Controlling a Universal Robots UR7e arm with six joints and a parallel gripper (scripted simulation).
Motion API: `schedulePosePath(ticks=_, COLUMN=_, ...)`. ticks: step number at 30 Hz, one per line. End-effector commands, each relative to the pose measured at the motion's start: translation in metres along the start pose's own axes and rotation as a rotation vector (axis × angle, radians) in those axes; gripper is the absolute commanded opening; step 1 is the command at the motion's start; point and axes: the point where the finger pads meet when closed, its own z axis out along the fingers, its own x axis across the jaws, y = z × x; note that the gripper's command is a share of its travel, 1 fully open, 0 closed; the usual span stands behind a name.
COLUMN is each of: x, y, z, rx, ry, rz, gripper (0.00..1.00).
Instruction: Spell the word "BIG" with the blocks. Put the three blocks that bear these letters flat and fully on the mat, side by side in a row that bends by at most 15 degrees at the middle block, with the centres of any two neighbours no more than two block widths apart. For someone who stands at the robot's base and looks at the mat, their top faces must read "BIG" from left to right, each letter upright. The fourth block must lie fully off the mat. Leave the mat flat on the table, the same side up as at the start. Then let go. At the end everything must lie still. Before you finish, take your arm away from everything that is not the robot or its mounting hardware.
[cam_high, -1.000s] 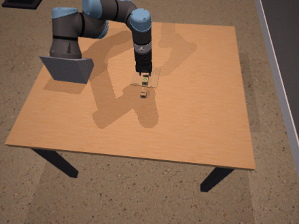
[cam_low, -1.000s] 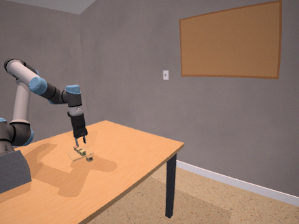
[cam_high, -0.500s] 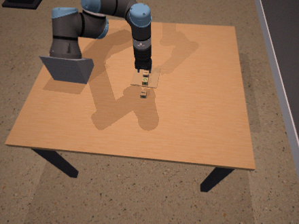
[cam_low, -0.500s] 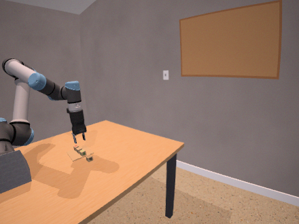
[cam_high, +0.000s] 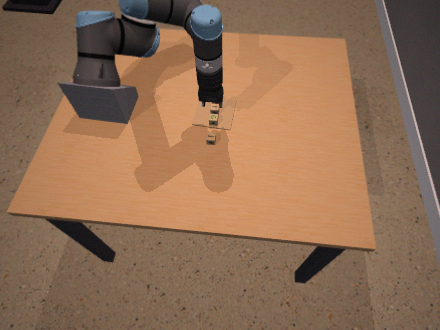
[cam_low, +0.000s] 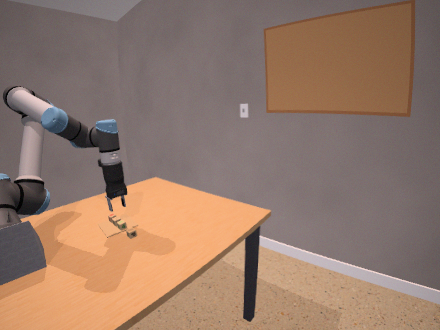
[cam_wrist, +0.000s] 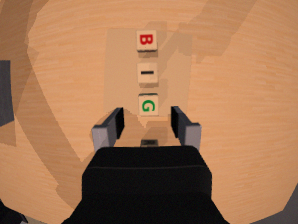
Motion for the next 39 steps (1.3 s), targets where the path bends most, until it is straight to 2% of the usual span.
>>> schedulePosePath(ticks=1, x=0.001, y=0.001, z=-0.004, rx=-0.005, ry=0.004, rz=-0.002, gripper=1.0)
schedulePosePath(ticks=8, x=0.001, y=0.001, z=-0.017, rx=-0.006, ry=0.004, rz=-0.002, gripper=1.0)
schedulePosePath(ticks=21, x=0.001, y=0.001, z=-0.079, rx=-0.006, ry=0.004, rz=-0.002, gripper=1.0)
schedulePosePath(ticks=29, x=0.001, y=0.001, z=-0.09, rx=-0.006, ry=0.004, rz=-0.002, gripper=1.0)
schedulePosePath(ticks=39, x=0.0, y=0.0, z=-0.088, rx=-0.002, ry=0.001, rz=-0.001, gripper=1.0)
